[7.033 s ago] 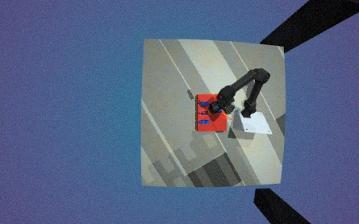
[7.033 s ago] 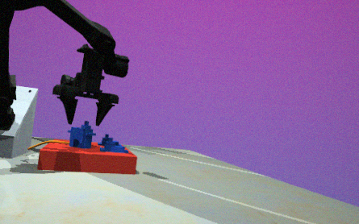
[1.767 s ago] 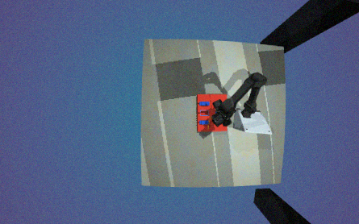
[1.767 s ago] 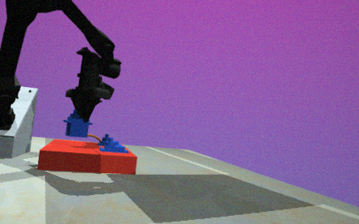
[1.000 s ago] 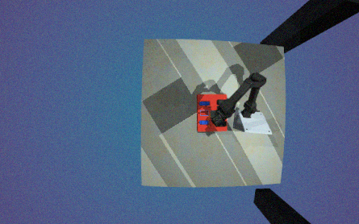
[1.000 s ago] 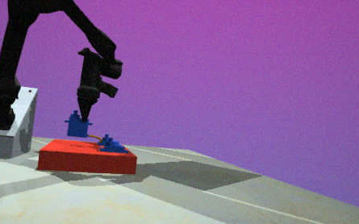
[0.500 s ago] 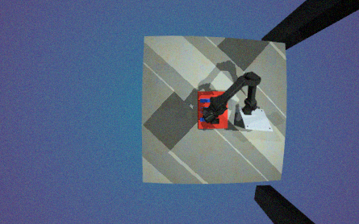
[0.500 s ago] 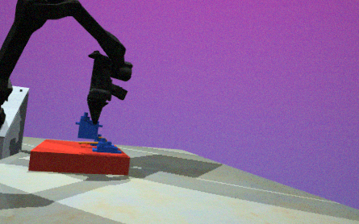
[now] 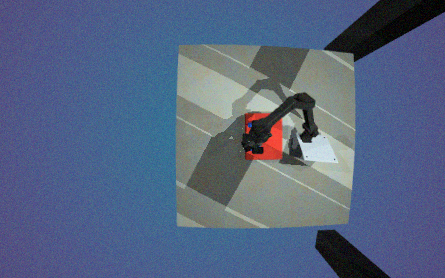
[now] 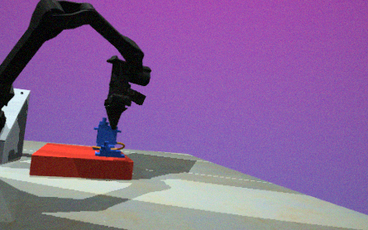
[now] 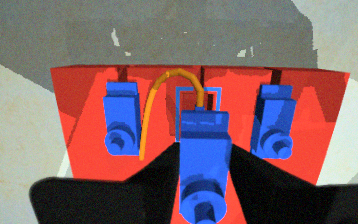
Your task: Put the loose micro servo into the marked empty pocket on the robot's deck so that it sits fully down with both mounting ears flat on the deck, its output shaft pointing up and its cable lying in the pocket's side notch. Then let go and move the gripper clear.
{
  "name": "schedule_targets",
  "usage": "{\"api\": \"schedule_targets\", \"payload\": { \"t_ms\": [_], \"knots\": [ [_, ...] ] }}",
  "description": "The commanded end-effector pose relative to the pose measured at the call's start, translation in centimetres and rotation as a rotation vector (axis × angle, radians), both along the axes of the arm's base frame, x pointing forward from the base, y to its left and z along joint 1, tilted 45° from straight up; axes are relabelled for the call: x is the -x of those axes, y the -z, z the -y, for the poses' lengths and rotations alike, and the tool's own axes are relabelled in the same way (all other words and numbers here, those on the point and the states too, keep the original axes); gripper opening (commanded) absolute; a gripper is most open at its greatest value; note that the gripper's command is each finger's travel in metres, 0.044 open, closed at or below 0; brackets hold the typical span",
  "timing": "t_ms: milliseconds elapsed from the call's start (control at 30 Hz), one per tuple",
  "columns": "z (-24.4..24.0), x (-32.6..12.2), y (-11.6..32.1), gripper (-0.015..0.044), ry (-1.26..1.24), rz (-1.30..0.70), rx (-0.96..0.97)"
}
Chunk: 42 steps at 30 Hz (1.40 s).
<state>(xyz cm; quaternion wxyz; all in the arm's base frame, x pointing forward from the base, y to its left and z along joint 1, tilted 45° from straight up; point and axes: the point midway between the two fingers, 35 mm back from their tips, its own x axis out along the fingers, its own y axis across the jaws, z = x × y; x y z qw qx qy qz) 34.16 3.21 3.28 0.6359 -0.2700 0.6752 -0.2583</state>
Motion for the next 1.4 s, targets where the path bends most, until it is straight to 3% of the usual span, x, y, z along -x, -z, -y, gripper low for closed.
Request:
{"api": "schedule_targets", "payload": {
  "t_ms": [0,1367],
  "knots": [
    [-0.1,-0.5,-0.2,0.0,-0.01,0.003,0.003],
    [2.4,-0.6,2.3,0.0,-0.01,0.003,0.005]
  ]
}}
